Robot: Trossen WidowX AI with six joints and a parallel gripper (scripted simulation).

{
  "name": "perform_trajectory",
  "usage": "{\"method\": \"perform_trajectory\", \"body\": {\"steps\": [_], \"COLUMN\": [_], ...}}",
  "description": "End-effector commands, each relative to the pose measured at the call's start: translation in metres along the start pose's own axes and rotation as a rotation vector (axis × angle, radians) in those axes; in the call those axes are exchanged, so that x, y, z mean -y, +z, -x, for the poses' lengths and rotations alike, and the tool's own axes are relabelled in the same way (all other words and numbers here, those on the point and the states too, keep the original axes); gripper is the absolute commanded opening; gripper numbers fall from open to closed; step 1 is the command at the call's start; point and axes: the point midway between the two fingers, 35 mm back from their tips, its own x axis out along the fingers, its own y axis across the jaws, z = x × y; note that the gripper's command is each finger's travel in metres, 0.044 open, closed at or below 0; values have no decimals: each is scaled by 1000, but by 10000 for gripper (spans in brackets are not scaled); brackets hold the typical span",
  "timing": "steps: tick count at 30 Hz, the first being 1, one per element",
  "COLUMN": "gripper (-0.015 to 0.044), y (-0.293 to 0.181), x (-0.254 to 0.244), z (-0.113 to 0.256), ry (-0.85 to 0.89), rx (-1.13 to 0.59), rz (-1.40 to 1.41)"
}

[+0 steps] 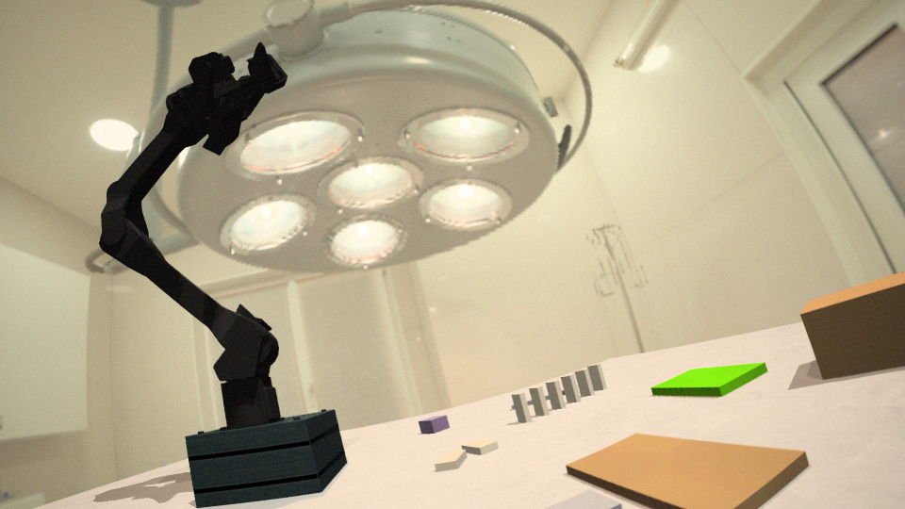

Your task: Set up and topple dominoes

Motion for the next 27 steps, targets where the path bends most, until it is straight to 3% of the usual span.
{"method": "perform_trajectory", "body": {"steps": [1,12,27], "gripper": [426,440,440], "y": [-2,-125,-264], "x": [-2,-67,-79], "z": [-1,-36,-65], "ry": [1,114,395], "rx": [-6,-282,-576], "rz": [18,894,1738]}}
